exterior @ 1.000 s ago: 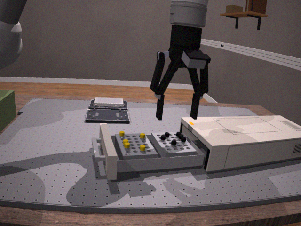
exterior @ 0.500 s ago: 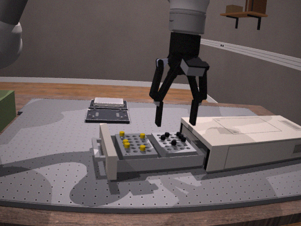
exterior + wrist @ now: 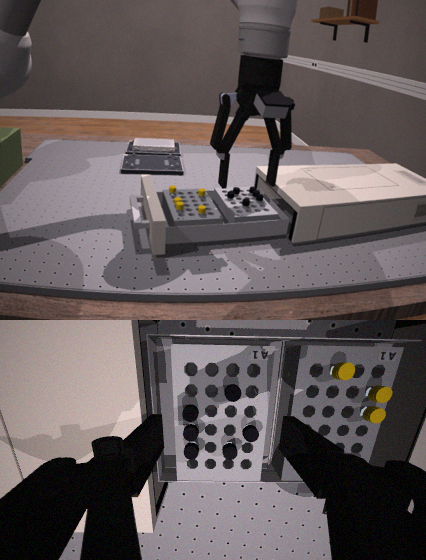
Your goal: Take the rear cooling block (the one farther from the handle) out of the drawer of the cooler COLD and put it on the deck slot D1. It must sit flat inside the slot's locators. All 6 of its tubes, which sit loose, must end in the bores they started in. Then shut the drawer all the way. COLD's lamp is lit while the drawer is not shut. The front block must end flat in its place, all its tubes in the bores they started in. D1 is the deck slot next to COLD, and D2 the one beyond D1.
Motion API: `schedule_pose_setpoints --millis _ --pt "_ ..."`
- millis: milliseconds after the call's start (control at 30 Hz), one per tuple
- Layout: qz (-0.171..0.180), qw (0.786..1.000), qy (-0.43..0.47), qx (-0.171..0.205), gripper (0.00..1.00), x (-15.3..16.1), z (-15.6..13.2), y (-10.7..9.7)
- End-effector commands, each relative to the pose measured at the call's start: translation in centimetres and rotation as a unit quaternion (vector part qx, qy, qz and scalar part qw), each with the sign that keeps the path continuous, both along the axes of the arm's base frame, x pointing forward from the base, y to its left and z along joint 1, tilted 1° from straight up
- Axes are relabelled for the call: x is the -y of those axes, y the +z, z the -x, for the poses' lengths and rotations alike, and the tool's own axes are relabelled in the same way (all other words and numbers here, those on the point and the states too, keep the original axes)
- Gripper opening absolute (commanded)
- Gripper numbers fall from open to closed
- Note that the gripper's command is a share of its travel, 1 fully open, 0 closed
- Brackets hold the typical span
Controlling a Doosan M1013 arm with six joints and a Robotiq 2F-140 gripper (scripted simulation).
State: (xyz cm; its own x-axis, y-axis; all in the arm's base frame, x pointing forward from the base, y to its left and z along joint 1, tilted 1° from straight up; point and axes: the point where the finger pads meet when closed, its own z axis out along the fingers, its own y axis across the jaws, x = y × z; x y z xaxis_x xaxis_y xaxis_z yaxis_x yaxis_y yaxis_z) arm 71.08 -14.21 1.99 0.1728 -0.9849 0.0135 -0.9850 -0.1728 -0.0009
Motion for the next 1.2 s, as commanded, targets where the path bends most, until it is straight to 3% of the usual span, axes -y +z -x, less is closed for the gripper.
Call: schedule_pose_setpoints --millis 0,667,1167 --pt "0.000 1.000 0.000 0.001 0.66 0.0 0.0 -0.4" --pt "0.000 1.000 0.000 0.001 0.66 0.0 0.0 -1.6" --pt "0.000 1.000 0.000 0.001 0.66 0.1 0.0 -3.6"
